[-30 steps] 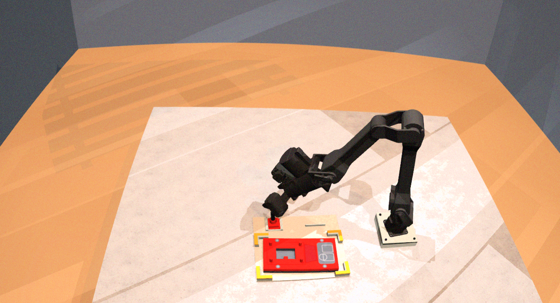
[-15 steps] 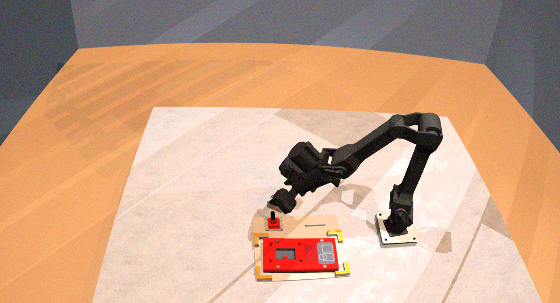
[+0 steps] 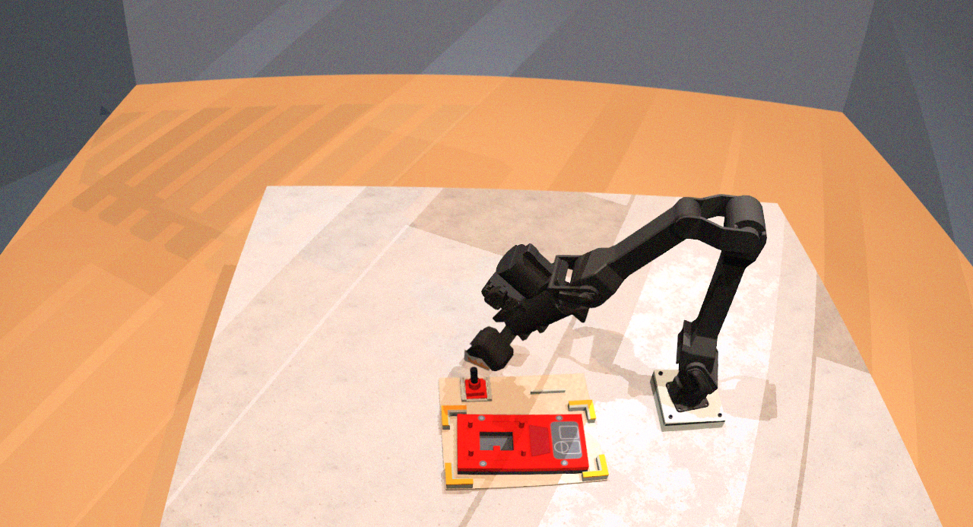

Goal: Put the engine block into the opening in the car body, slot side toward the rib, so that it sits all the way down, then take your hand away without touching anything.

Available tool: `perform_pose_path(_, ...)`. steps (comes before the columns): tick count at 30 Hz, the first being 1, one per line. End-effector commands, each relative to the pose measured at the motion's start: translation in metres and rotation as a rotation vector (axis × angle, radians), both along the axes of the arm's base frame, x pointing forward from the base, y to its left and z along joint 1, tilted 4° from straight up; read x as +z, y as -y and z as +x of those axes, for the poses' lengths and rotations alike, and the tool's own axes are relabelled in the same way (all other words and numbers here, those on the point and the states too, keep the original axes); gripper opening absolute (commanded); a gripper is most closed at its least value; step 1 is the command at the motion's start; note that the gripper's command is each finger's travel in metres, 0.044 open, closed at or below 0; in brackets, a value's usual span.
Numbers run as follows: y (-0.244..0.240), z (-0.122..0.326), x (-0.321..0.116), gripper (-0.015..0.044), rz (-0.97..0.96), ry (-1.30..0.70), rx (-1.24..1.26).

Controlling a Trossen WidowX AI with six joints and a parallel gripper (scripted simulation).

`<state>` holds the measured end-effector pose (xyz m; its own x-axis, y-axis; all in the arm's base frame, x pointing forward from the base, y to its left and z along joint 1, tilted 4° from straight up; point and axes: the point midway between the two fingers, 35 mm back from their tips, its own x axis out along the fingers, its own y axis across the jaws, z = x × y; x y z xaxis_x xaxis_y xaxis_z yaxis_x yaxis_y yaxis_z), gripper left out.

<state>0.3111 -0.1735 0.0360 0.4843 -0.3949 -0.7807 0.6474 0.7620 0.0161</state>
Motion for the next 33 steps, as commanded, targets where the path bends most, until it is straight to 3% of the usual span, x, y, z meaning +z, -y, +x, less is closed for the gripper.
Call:
perform_pose_path(1, 0.006, 0.011, 0.004, 0.0440, 0.047, -0.065, 0.010)
perform_pose_path(19, 0.017, 0.019, 0.056, 0.0440, 0.441, -0.520, 0.018)
perform_pose_path(33, 0.007, 0.018, 0.059, 0.0440, 0.458, -0.535, 0.017)
